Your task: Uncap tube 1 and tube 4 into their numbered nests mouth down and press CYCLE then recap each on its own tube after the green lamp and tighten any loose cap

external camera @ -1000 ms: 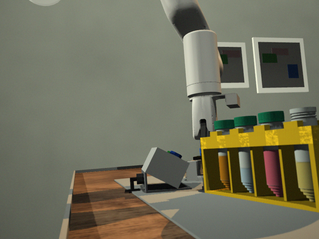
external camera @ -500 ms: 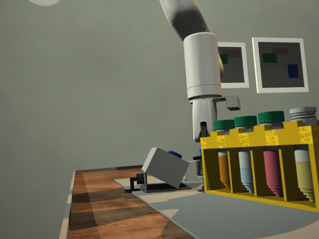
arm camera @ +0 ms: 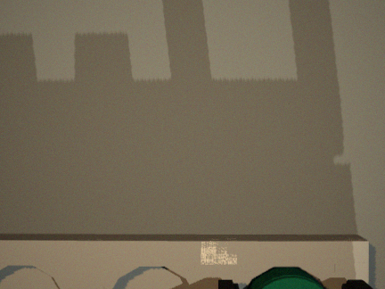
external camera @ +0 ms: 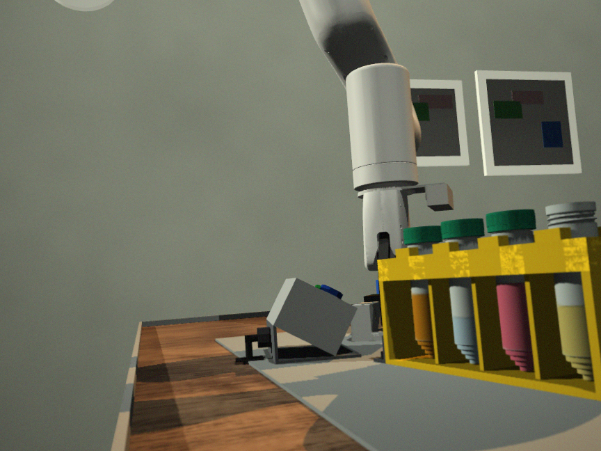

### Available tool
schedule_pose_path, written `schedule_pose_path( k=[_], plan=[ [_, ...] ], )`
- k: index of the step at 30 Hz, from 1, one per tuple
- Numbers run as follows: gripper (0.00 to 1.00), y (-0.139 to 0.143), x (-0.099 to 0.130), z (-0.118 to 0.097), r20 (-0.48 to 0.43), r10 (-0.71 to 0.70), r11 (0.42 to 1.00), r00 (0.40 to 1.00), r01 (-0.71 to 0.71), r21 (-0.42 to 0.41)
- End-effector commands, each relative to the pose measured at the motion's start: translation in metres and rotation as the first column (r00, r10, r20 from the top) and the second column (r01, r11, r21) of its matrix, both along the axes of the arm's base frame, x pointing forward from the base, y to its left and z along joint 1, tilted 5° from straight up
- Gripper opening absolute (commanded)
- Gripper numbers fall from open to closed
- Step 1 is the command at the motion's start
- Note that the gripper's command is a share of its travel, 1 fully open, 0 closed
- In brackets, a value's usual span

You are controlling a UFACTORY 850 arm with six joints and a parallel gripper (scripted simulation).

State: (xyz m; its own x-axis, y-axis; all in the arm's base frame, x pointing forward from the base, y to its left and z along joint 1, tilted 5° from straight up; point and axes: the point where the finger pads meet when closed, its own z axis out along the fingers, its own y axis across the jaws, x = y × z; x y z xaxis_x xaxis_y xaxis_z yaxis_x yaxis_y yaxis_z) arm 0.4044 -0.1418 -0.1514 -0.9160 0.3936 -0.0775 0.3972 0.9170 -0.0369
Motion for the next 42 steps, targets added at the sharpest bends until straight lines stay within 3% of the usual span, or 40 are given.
schedule_pose_path(
  k=[1, 9, 38, 42],
  plan=[
    [0.46, 0.000, 0.001, 0.000, 0.001, 0.000, 1.000, 1.000, 0.000, 0.000],
    [0.46, 0.000, 0.001, 0.000, 0.001, 0.000, 1.000, 1.000, 0.000, 0.000],
    [0.46, 0.009, -0.007, 0.135, 0.001, 0.000, 1.000, 1.000, 0.000, 0.000],
    [0.46, 0.009, -0.007, 0.138, 0.001, 0.000, 1.000, 1.000, 0.000, 0.000]
  ],
)
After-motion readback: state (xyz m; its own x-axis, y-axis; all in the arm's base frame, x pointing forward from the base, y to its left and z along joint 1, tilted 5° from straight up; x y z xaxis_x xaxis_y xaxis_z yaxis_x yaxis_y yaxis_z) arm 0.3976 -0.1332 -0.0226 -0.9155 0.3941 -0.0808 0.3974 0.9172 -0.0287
